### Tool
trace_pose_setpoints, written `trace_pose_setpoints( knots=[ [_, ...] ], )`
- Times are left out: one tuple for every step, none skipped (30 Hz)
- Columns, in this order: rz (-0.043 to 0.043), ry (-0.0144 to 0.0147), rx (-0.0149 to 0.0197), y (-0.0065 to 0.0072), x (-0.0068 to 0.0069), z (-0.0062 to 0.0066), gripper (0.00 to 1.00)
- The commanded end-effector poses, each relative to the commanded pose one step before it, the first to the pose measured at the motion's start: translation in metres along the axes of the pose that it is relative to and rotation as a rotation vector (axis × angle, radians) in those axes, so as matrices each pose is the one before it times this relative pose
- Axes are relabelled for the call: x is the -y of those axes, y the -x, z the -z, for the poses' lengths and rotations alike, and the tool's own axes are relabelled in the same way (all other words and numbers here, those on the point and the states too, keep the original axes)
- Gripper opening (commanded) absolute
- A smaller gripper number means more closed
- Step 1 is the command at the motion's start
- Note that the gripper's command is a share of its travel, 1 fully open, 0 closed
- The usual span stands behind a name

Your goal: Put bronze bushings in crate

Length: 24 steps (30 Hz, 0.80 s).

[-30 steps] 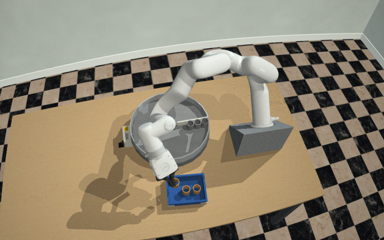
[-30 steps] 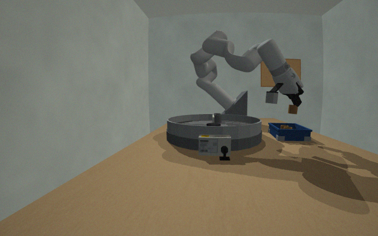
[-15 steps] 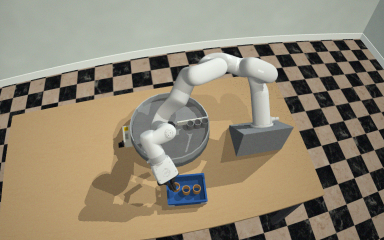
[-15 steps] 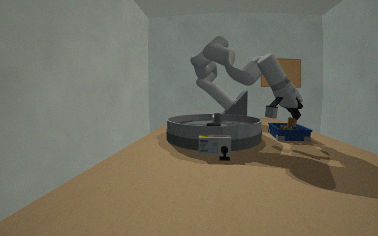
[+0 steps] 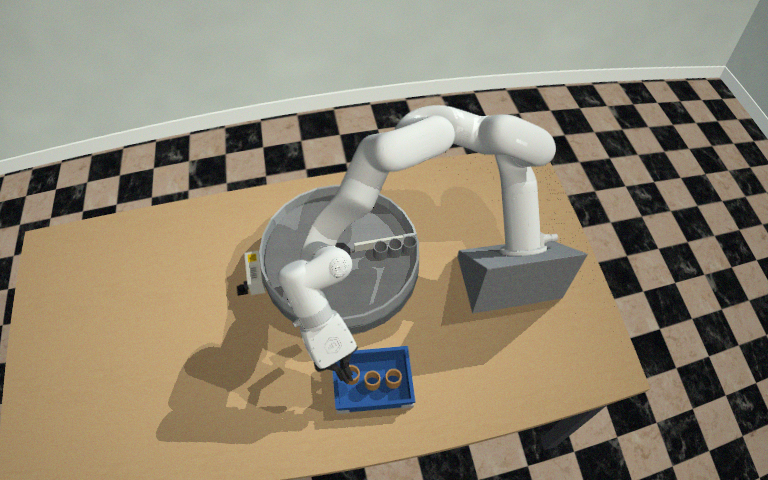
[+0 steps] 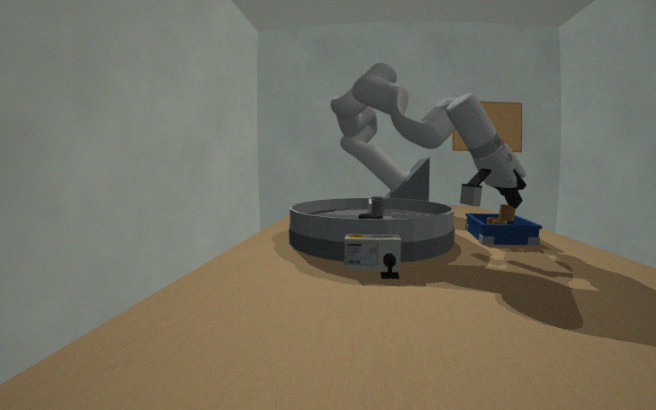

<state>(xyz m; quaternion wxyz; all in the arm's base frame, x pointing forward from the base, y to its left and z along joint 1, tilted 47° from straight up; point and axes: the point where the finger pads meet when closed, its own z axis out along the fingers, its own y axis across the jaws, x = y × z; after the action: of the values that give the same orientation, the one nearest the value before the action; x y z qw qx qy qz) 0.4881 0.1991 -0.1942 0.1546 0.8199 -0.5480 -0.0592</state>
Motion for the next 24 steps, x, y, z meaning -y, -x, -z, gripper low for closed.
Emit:
trace_pose_setpoints(
  knots=[
    [0.00147,-0.00411,-0.00016,0.00037,0.00131,0.00132,0.00],
    [0.00000,0.00000,0.00000,-0.00033,0.00000,-0.00040,0.00],
    [0.00000,0.00000,0.00000,-0.00042,0.00000,-0.00050,0.00],
    [0.00000,0.00000,0.00000,-0.00051,0.00000,-0.00061,0.00],
    [0.00000,0.00000,0.00000,-0.00060,0.00000,-0.00072,0.00],
    [0.00000,0.00000,0.00000,-0.00069,0.00000,-0.00082,0.00],
    [0.00000,0.00000,0.00000,-0.00078,0.00000,-0.00093,0.00],
    [0.00000,0.00000,0.00000,-0.00086,0.00000,-0.00103,0.00],
    [0.00000,0.00000,0.00000,-0.00094,0.00000,-0.00112,0.00],
    [0.00000,0.00000,0.00000,-0.00099,0.00000,-0.00119,0.00],
    [0.00000,0.00000,0.00000,0.00000,0.00000,0.00000,0.00],
    [0.00000,0.00000,0.00000,0.00000,0.00000,0.00000,0.00],
    [0.00000,0.00000,0.00000,-0.00105,0.00000,-0.00126,0.00],
    [0.00000,0.00000,0.00000,-0.00110,0.00000,-0.00132,0.00],
    [0.00000,0.00000,0.00000,-0.00113,0.00000,-0.00135,0.00],
    [0.00000,0.00000,0.00000,-0.00116,0.00000,-0.00139,0.00],
    [0.00000,0.00000,0.00000,-0.00118,0.00000,-0.00141,0.00],
    [0.00000,0.00000,0.00000,-0.00118,0.00000,-0.00141,0.00],
    [0.00000,0.00000,0.00000,-0.00118,0.00000,-0.00142,0.00],
    [0.00000,0.00000,0.00000,-0.00117,0.00000,-0.00139,0.00],
    [0.00000,0.00000,0.00000,-0.00114,0.00000,-0.00137,0.00],
    [0.00000,0.00000,0.00000,-0.00112,0.00000,-0.00134,0.00],
    [0.00000,0.00000,0.00000,-0.00107,0.00000,-0.00127,0.00],
    [0.00000,0.00000,0.00000,-0.00102,0.00000,-0.00122,0.00]
  ],
)
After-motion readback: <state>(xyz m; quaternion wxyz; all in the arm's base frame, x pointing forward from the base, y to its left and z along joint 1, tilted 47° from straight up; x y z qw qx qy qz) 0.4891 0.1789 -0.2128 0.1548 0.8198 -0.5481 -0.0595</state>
